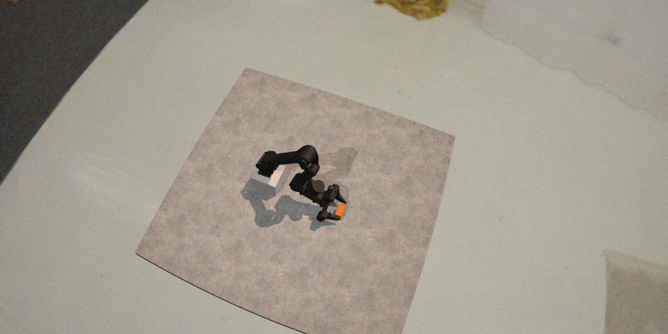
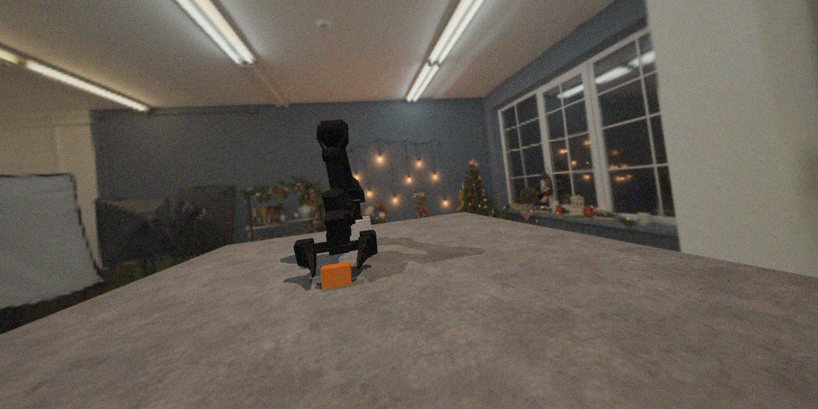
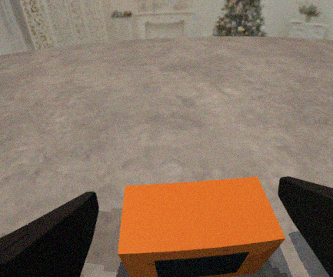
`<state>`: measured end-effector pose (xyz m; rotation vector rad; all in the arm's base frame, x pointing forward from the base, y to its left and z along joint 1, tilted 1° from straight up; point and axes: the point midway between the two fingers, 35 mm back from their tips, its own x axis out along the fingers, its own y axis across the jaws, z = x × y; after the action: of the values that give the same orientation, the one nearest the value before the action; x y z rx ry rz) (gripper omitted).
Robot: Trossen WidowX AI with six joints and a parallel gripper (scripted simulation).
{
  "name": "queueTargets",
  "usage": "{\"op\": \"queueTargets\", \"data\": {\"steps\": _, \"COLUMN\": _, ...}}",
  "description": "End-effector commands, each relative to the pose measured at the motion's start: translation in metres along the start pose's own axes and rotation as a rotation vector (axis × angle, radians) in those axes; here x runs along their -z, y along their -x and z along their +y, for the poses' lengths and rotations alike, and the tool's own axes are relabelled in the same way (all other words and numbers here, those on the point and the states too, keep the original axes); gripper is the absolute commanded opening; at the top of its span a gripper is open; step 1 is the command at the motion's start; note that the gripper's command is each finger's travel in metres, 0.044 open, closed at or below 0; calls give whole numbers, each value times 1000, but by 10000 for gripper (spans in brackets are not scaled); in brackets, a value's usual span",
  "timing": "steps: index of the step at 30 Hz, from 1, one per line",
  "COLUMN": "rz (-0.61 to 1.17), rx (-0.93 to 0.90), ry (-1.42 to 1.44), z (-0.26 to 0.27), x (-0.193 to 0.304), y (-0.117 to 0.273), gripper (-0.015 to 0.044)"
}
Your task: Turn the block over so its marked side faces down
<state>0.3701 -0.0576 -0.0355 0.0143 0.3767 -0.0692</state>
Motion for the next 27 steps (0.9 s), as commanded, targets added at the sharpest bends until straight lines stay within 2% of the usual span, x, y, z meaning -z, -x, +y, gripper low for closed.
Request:
{"op": "queueTargets", "data": {"steps": 1, "rz": -2, "rx": -5, "ry": -3, "z": 1, "x": 0, "y": 0, "gripper": 440}}
{"op": "queueTargets", "data": {"steps": 20, "rz": 4, "rx": -5, "ry": -3, "z": 1, "x": 0, "y": 0, "gripper": 440}}
{"op": "queueTargets", "data": {"steps": 27, "rz": 214, "rx": -2, "ry": -6, "z": -3, "x": -15, "y": -12, "gripper": 440}}
